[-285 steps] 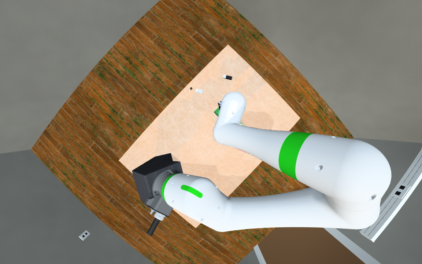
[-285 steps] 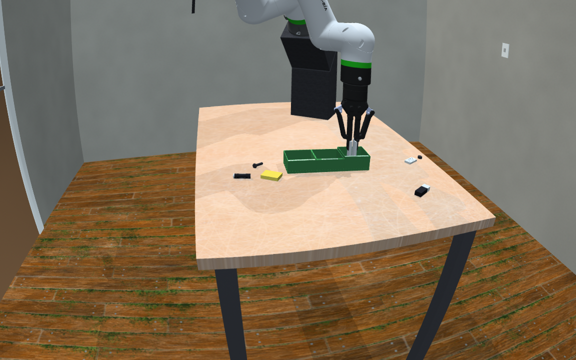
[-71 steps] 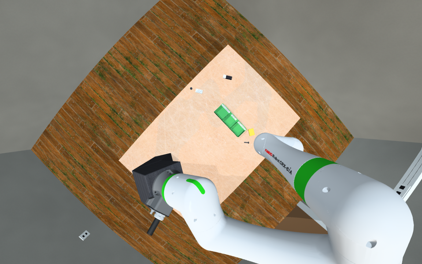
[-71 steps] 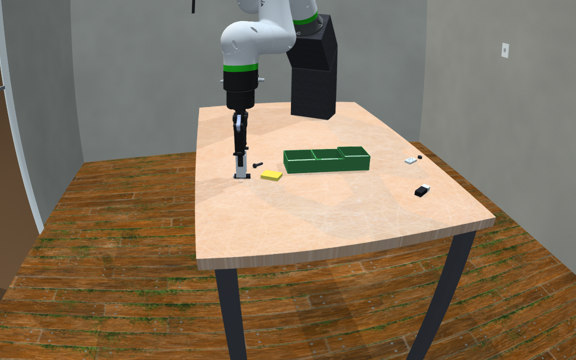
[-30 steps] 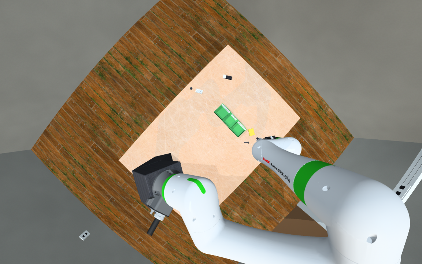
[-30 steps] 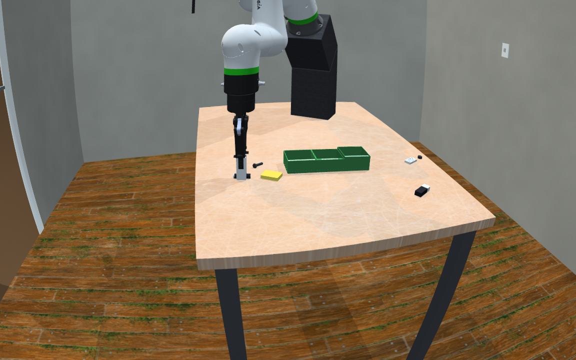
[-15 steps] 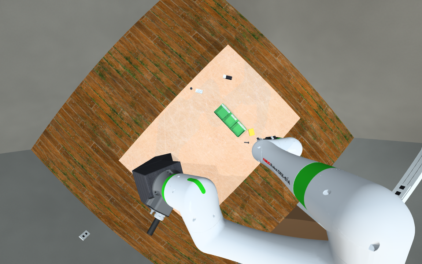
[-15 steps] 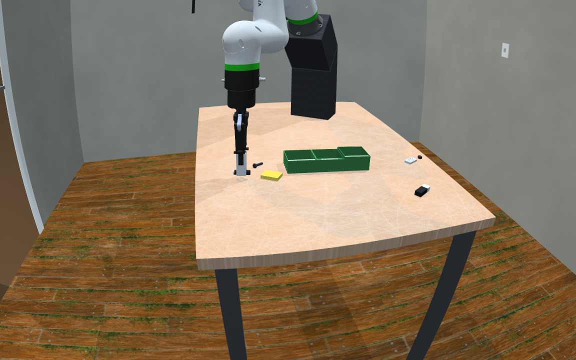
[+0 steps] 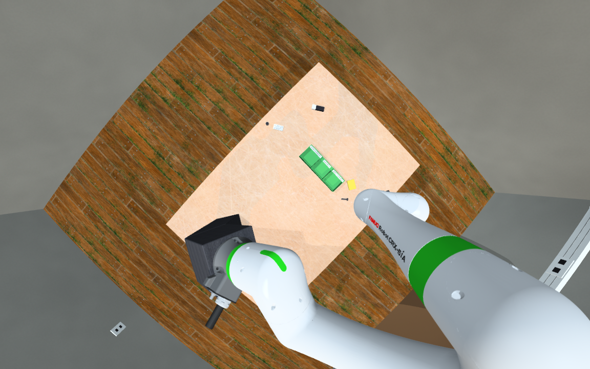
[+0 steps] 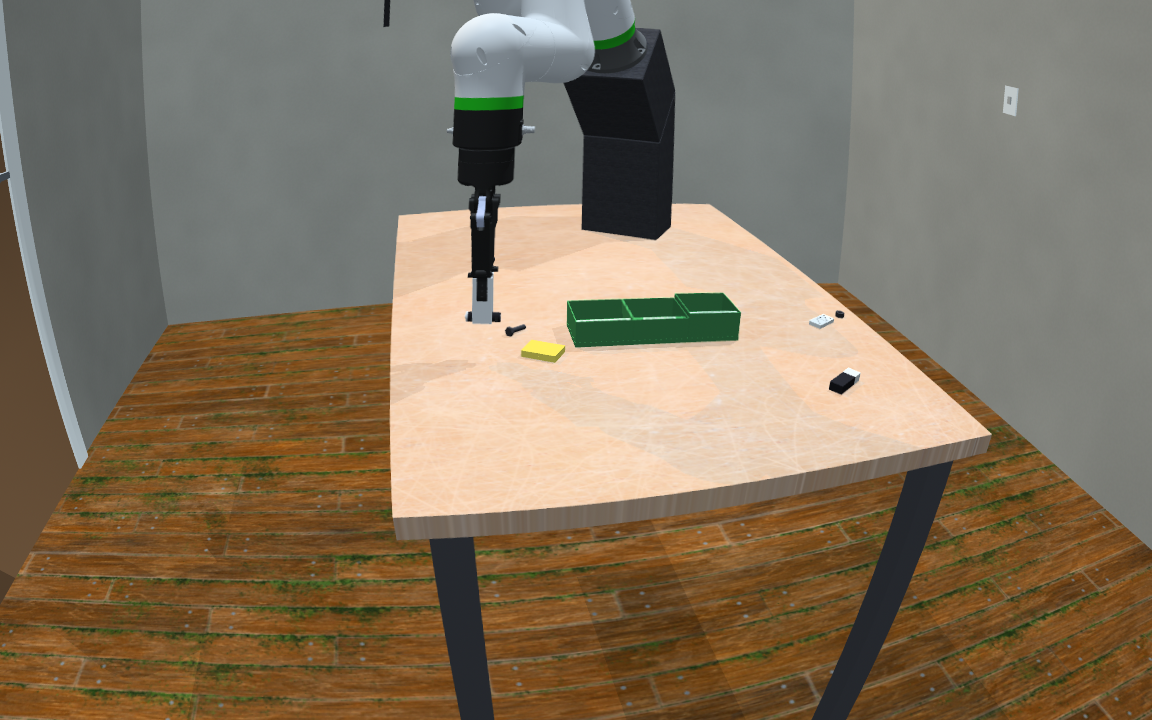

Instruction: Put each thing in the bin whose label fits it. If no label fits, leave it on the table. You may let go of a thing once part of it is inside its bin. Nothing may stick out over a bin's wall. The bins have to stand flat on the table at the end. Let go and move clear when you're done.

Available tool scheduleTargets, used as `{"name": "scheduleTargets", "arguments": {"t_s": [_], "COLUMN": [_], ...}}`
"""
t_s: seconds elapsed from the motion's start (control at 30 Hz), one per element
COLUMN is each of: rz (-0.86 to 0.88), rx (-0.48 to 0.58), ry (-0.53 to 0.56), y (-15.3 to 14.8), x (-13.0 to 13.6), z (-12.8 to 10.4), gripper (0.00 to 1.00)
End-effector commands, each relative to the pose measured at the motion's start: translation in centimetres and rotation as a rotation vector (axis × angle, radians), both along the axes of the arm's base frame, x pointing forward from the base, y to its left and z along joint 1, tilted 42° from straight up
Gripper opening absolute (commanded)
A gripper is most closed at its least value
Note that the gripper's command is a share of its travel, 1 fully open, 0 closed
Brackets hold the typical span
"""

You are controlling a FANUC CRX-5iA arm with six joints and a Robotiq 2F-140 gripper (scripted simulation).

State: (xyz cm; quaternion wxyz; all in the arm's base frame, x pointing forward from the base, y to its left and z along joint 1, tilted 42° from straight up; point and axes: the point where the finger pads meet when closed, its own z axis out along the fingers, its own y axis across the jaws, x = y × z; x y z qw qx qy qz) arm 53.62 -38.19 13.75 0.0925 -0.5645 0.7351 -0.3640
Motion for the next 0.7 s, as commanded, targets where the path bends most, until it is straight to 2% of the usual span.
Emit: {"name": "scheduleTargets", "arguments": {"t_s": [0.0,0.67], "rz": [0.006,0.006], "rx": [0.022,0.022], "ry": [0.021,0.021], "y": [0.2,0.54], "x": [-0.31,-0.69], "z": [0.58,1.06], "gripper": [0.15,0.15]}}
